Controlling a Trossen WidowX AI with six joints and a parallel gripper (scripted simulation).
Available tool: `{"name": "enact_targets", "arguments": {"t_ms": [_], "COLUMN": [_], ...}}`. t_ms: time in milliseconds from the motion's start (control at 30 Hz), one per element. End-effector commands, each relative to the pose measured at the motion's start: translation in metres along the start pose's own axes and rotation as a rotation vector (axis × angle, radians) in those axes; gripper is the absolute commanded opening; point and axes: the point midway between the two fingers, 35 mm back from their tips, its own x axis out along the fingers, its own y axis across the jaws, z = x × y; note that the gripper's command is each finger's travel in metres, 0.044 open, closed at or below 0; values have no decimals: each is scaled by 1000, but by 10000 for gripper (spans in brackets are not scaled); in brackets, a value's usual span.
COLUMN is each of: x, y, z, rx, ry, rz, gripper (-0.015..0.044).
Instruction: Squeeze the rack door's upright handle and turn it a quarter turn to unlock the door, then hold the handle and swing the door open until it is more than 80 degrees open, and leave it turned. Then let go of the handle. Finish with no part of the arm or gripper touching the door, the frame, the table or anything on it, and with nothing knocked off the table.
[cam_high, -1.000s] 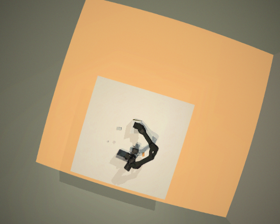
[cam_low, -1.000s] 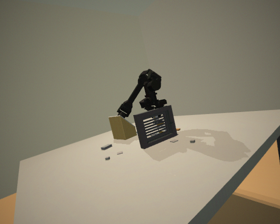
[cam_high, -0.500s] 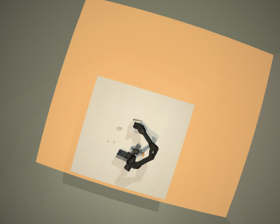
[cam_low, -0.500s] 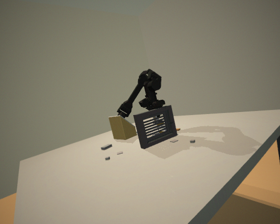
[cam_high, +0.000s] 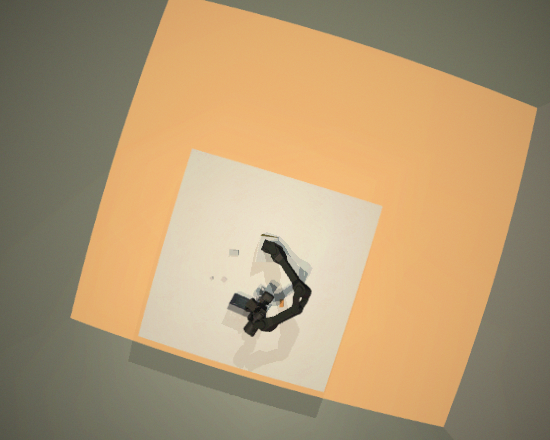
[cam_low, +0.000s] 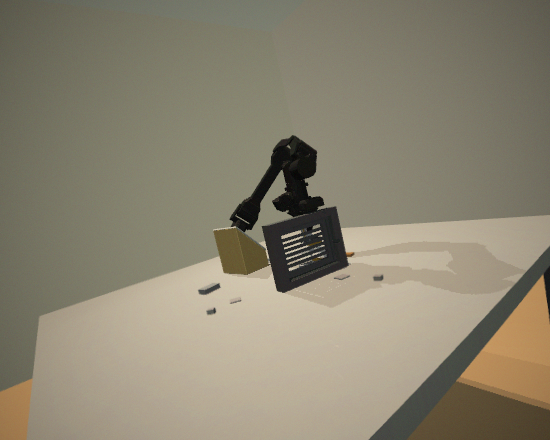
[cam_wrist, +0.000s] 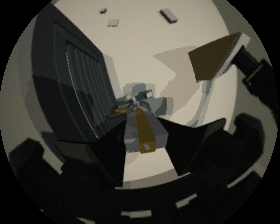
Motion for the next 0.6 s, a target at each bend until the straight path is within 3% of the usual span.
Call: {"name": "enact_targets", "arguments": {"t_ms": [0,567], "x": [1,1], "y": [0,0], "z": [1,1], "rx": [5,5], "ry": [-6,-6], "rz": [-3,-3], "gripper": [158,44]}}
